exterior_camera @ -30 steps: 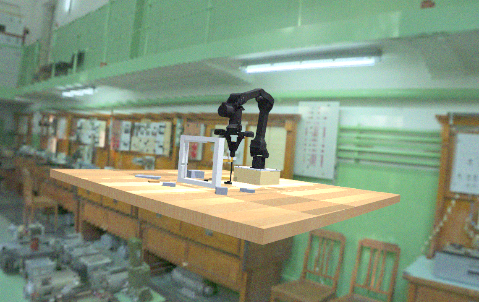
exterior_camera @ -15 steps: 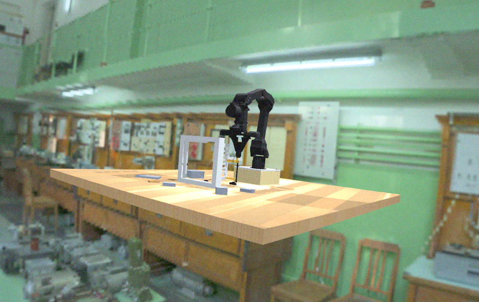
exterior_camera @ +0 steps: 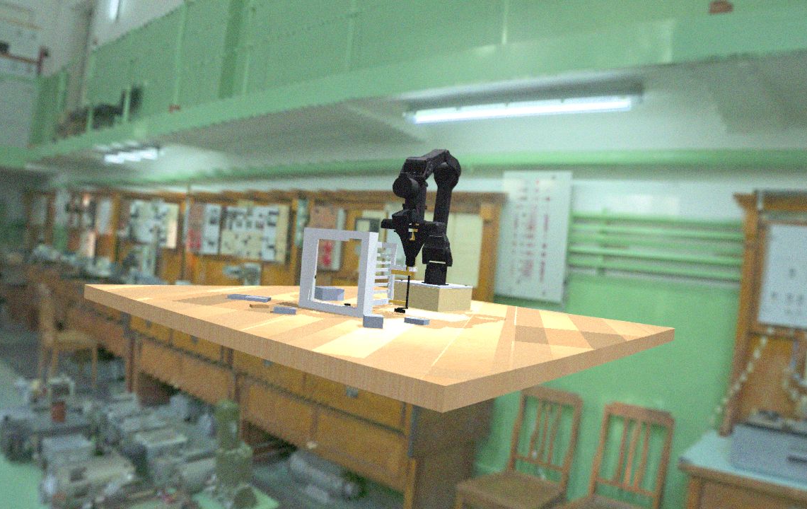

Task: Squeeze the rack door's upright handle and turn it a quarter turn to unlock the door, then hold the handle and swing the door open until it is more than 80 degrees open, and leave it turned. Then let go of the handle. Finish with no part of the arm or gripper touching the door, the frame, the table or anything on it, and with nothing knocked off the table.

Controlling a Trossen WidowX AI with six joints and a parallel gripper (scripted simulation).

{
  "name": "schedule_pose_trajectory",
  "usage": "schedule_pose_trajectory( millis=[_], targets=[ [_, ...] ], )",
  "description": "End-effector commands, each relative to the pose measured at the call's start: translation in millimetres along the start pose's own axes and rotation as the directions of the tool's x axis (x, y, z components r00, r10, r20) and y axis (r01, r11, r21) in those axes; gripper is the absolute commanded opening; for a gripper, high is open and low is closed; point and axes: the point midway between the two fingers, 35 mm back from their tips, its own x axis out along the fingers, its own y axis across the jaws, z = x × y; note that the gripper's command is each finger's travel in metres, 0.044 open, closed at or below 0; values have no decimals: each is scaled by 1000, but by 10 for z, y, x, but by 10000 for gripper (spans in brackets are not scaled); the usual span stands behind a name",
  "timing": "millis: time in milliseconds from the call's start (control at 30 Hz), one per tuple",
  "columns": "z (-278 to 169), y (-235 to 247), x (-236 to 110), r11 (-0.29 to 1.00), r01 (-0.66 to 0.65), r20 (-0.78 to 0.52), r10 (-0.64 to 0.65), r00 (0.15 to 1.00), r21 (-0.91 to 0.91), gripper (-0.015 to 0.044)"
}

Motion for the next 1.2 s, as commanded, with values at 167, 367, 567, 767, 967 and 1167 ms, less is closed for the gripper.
schedule_pose_trajectory(
  millis=[167, 367, 567, 767, 967, 1167],
  targets=[
    [44, 168, -2, 992, -2, 4, 2, 1000, 123, 13],
    [80, 295, -3, 979, -4, 4, 3, 1000, 202, 13],
    [105, 391, -4, 966, -5, 4, 4, 1000, 259, 13],
    [104, 390, -4, 966, -5, 4, 4, 1000, 259, 13],
    [104, 390, -4, 966, -5, 4, 4, 1000, 259, 13],
    [104, 390, -4, 966, -5, 4, 4, 1000, 259, 171]
  ],
)
